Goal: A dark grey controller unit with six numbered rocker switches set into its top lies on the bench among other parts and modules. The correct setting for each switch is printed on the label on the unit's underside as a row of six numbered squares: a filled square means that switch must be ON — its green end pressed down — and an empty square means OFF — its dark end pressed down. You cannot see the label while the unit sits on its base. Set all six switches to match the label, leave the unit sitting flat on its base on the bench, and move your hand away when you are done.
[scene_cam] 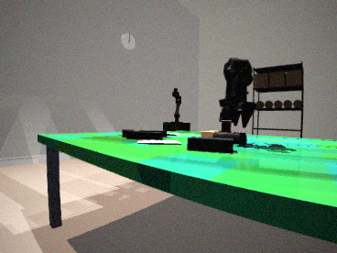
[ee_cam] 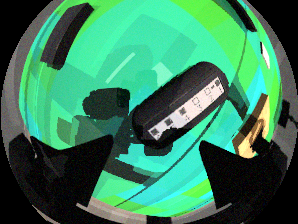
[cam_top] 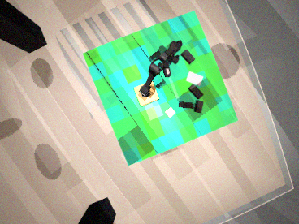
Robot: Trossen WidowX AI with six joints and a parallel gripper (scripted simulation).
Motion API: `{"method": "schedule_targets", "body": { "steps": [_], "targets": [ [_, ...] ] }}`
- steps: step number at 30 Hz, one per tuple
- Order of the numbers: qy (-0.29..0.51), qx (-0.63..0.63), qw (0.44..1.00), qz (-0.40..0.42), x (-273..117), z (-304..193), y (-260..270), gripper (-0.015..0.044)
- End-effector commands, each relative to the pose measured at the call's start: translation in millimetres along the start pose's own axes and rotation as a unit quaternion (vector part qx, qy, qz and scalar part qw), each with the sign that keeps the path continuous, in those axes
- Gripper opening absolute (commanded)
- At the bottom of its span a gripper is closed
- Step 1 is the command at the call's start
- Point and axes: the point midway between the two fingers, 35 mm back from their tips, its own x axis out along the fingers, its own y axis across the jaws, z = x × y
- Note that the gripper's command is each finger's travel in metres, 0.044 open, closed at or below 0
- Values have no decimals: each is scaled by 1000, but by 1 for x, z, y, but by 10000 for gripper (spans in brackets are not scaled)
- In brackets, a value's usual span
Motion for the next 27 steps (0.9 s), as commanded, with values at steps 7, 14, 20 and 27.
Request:
{"method": "schedule_targets", "body": {
  "steps": [7,14,20,27],
  "targets": [
    [-9,403,915,37,-8,-10,-1,440],
    [-9,403,915,37,-8,-10,-1,440],
    [-9,403,915,37,-8,-10,-1,440],
    [-9,403,915,37,-4,-10,-1,440]
  ]
}}
